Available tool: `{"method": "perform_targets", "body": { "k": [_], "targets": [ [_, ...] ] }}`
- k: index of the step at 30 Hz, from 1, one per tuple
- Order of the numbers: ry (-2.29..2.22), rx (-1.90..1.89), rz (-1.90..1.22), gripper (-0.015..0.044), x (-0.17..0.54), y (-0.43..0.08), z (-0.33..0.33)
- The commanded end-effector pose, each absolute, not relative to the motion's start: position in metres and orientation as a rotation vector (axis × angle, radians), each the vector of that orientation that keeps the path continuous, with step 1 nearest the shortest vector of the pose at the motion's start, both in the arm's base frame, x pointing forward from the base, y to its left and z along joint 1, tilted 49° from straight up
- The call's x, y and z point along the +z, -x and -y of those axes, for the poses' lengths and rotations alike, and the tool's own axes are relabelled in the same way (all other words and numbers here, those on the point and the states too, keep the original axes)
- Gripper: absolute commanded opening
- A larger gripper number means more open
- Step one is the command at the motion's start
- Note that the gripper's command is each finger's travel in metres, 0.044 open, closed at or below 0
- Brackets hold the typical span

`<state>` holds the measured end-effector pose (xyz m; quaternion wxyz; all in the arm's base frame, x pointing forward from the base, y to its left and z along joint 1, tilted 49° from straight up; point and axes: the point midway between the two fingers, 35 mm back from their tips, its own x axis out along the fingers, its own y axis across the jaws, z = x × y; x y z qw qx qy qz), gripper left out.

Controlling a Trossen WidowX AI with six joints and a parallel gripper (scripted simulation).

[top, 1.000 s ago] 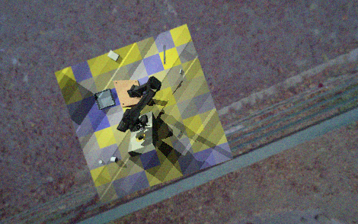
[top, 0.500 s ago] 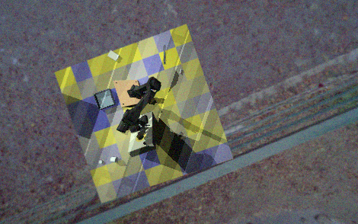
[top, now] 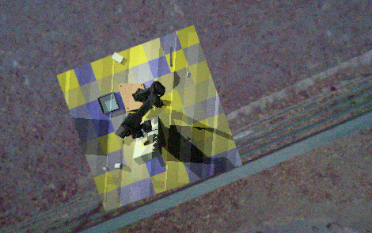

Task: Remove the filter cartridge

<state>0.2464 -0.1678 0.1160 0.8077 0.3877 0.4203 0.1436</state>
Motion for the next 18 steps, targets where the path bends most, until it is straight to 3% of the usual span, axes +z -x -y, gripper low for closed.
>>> {"method": "perform_targets", "body": {
  "k": [1, 9, 18],
  "targets": [
    [-0.821, 0.303, -0.898, 0.0, 0.129, -0.234, 0.184],
    [-0.825, 0.311, -0.893, 0.0, 0.15, -0.213, 0.2],
    [-0.822, 0.309, -0.893, 0.0, 0.119, -0.214, 0.225]
  ]
}}
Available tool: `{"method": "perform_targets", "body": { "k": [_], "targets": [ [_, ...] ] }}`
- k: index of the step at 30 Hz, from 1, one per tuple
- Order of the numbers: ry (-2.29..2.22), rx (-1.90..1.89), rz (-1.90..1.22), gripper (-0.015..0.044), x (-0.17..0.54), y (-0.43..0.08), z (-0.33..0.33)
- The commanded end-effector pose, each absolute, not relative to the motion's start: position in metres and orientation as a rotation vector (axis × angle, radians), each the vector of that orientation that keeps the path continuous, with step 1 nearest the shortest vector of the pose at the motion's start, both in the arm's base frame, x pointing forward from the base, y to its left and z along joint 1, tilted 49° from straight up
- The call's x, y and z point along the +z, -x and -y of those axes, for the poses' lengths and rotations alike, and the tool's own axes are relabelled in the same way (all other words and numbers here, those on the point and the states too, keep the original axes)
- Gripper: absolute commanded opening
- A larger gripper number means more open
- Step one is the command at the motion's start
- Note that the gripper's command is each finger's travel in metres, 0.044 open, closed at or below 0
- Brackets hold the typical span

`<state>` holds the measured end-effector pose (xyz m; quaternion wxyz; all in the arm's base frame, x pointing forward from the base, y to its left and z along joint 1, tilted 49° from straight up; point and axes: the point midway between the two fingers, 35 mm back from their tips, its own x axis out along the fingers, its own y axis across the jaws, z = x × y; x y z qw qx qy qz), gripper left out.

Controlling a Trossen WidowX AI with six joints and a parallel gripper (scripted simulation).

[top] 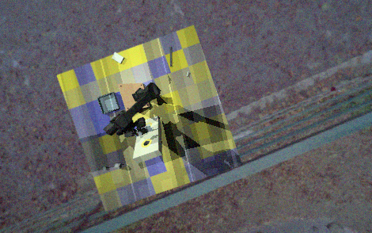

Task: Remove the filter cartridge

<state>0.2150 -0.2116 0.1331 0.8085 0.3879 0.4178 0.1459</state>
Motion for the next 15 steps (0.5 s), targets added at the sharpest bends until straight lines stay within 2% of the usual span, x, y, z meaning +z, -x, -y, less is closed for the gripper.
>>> {"method": "perform_targets", "body": {
  "k": [1, 15],
  "targets": [
    [-0.821, 0.309, -0.893, 0.0, 0.115, -0.214, 0.228],
    [-0.887, 0.24, -0.949, 0.0, 0.072, -0.201, 0.251]
  ]
}}
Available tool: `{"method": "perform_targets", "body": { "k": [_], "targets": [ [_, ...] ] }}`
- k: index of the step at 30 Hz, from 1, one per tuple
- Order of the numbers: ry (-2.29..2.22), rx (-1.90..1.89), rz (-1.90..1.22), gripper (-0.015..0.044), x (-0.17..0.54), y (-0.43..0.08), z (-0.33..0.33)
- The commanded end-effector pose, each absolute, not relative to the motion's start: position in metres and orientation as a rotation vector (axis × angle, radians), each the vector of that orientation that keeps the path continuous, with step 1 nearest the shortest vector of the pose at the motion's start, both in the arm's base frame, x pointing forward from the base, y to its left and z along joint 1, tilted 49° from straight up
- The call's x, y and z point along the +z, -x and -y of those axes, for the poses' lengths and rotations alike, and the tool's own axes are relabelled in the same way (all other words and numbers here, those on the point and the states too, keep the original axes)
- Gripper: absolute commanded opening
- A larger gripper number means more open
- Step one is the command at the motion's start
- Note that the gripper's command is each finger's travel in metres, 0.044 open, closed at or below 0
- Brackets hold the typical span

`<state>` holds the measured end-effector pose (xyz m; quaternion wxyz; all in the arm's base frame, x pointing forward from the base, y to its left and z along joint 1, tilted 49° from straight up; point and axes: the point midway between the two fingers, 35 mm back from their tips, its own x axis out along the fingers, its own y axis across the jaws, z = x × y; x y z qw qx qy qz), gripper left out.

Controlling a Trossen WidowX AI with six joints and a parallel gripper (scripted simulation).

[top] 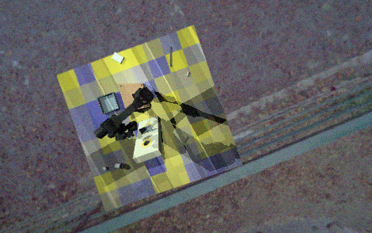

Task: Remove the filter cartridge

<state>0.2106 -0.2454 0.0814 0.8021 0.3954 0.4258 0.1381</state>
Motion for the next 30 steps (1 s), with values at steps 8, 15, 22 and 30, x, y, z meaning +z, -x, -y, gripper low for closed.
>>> {"method": "perform_targets", "body": {
  "k": [8, 15, 22, 30],
  "targets": [
    [-1.065, -0.031, -1.1, 0.0, 0.027, -0.159, 0.278],
    [-1.218, -0.312, -1.193, 0.0, -0.009, -0.118, 0.298],
    [-1.366, -0.631, -1.241, 0.0, -0.042, -0.072, 0.315],
    [-1.395, -0.702, -1.244, 0.0, -0.049, -0.062, 0.318]
  ]
}}
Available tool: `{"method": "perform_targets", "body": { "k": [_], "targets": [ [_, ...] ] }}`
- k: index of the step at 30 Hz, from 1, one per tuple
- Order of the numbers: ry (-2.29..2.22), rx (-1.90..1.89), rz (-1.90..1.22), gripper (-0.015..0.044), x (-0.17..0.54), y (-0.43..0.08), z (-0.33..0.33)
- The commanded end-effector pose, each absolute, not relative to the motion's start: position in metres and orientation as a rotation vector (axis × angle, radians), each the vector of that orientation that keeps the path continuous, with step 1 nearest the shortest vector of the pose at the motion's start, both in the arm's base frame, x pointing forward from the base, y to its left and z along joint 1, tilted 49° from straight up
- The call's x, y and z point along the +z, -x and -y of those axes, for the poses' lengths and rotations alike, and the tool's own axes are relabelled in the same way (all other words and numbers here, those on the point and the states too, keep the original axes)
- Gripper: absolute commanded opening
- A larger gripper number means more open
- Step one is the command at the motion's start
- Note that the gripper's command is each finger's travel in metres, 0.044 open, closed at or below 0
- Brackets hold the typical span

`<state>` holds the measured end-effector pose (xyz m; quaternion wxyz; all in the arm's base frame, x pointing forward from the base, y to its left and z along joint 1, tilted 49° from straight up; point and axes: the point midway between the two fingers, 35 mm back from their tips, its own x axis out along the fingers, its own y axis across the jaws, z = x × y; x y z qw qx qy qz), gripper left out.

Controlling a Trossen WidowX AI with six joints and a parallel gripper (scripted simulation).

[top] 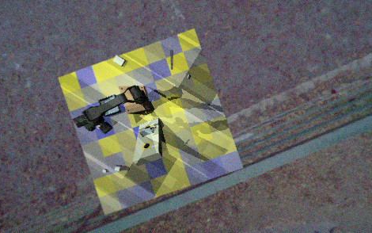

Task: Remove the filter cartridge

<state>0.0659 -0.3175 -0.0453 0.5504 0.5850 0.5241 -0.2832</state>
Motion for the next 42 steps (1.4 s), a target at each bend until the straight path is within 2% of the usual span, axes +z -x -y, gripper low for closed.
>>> {"method": "perform_targets", "body": {
  "k": [1, 14, 29, 42],
  "targets": [
    [-1.395, -0.702, -1.244, 0.0, -0.049, -0.062, 0.318],
    [-1.494, -0.961, -1.291, 0.0, -0.107, 0.006, 0.287],
    [-1.627, -1.299, -1.345, 0.0, -0.16, 0.076, 0.213],
    [-1.639, -1.333, -1.35, 0.0, -0.183, 0.079, 0.188]
  ]
}}
